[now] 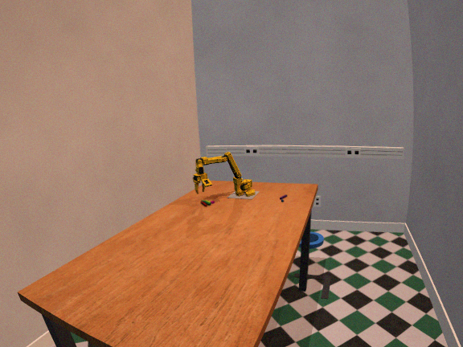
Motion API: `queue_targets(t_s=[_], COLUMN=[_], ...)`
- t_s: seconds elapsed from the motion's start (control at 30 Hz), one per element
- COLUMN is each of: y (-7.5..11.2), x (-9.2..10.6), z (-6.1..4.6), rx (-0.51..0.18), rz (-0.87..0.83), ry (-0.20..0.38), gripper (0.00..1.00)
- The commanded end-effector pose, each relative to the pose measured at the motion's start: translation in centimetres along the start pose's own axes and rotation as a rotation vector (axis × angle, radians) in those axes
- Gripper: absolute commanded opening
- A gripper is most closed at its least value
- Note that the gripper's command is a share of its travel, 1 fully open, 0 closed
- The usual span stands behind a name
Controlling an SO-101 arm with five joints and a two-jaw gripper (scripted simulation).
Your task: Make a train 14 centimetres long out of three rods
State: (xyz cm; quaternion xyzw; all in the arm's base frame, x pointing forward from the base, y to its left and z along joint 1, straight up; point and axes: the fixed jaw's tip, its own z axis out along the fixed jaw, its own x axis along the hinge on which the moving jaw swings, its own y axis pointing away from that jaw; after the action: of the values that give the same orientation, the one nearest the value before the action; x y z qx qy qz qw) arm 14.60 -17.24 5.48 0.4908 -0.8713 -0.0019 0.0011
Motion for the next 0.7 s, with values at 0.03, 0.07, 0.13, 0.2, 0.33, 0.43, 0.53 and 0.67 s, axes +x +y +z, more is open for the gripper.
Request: queue_targets(t_s=[0.03,0.07,0.13,0.2,0.33,0.43,0.53,0.67], y=[-0.2,-0.2,-0.2,-0.3,-0.3,-0.3,-0.3,-0.3], x=[0.2,0.2,0.2,0.2,0.2,0.2,0.3,0.2], z=[0.0,0.2,0.5,0.8,1.6,1.8,2.4,3.2], rx=[0.021,0.021,0.021,0.021,0.021,0.021,0.021,0.021], rz=[0.003,0.003,0.003,0.003,0.003,0.003,0.003,0.003], ry=[0.005,0.005,0.005,0.005,0.005,0.005,0.005,0.005], gripper=[0.19,0.19,0.19,0.19,0.19,0.19,0.19,0.19])
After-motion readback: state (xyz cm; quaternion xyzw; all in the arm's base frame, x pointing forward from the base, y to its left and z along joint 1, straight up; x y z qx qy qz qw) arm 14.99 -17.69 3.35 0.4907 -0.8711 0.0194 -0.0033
